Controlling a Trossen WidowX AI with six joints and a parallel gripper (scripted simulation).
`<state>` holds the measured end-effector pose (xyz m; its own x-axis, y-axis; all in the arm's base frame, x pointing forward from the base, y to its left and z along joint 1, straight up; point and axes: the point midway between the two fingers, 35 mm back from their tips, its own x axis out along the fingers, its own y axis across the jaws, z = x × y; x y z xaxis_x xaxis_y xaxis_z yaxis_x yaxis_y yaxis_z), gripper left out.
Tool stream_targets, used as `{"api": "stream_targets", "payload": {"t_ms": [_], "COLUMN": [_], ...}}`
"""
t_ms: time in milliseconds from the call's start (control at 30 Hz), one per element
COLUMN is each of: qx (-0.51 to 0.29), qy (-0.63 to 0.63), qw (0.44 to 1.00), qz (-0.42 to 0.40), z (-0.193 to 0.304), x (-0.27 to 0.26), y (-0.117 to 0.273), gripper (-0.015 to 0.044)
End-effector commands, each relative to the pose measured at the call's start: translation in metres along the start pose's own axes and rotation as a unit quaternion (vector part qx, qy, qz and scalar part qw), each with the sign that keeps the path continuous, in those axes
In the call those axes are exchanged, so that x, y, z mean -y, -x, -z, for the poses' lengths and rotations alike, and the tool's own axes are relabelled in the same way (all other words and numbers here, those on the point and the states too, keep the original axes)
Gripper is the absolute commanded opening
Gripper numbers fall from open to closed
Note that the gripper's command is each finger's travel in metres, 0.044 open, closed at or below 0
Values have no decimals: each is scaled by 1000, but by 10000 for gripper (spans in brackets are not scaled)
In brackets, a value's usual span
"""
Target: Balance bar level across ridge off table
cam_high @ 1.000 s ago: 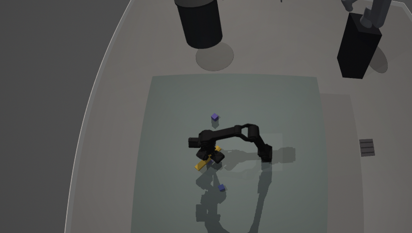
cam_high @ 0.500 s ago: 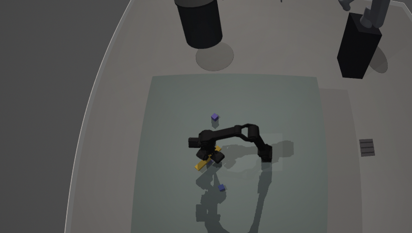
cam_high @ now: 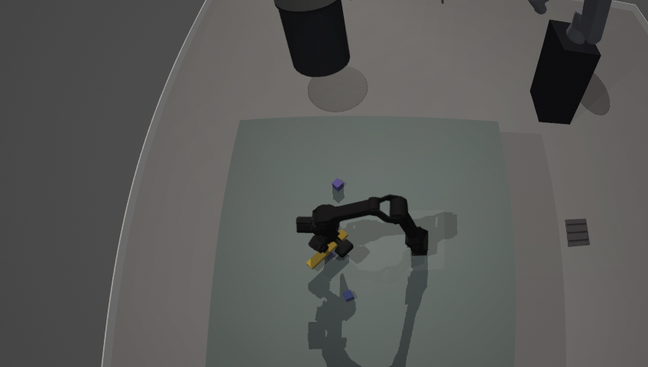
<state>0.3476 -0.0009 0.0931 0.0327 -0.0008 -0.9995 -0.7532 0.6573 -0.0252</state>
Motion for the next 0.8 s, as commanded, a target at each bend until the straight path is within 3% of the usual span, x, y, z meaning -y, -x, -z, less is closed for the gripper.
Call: {"api": "stream_targets", "payload": {"t_ms": [0, 300, 767], "qx": [0, 0, 0], "qy": [0, 0, 0], "qw": [1000, 1000, 1000], "qz": [0, 0, 0], "z": [0, 0, 0], "x": [0, 0, 0], "y": [2, 98, 100], "gripper": [440, 440, 440]}}
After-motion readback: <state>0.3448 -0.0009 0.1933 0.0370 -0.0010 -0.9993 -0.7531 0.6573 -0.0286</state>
